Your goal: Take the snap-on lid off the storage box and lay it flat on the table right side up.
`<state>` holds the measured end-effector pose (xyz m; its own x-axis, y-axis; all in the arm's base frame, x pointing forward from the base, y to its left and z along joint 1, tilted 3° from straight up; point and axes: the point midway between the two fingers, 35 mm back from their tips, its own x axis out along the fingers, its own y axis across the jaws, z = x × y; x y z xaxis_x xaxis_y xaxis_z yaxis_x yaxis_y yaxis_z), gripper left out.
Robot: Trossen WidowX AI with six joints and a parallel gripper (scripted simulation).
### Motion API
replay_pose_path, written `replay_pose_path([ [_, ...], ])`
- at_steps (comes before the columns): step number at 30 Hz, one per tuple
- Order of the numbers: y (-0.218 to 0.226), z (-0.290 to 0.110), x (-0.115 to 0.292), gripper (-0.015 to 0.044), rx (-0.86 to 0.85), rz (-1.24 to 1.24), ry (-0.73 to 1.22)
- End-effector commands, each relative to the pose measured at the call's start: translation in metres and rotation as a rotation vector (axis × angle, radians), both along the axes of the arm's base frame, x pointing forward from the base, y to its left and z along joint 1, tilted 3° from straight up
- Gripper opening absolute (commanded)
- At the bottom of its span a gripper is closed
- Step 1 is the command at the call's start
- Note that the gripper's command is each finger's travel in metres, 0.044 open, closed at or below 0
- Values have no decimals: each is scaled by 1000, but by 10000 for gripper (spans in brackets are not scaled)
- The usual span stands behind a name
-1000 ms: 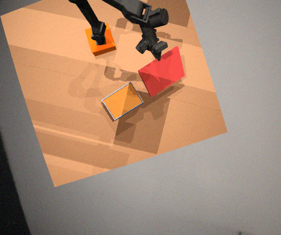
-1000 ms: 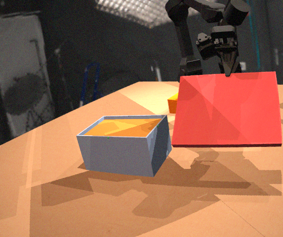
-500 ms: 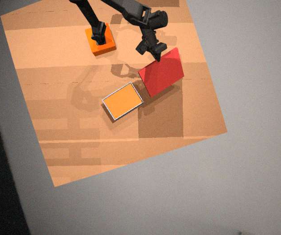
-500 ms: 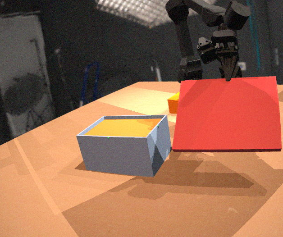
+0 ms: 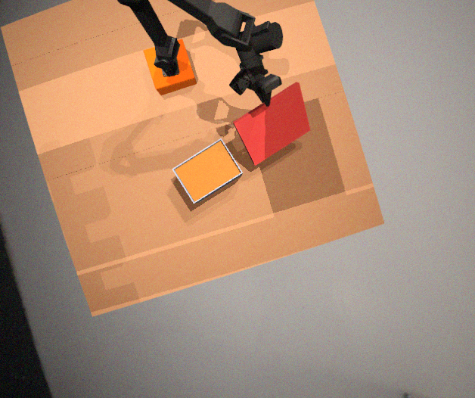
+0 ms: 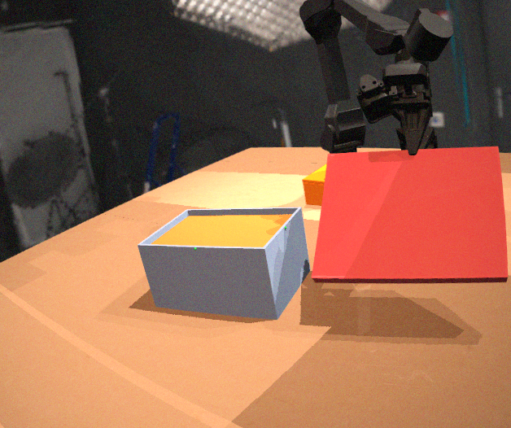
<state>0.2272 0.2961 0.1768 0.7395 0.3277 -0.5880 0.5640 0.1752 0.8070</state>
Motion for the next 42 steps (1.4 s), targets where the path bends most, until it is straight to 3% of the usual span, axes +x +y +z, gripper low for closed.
replay_pose_path([
  [1, 0, -3, 1, 0, 2, 0, -3],
  [42, 3, -36, 2, 0, 2, 0, -3],
])
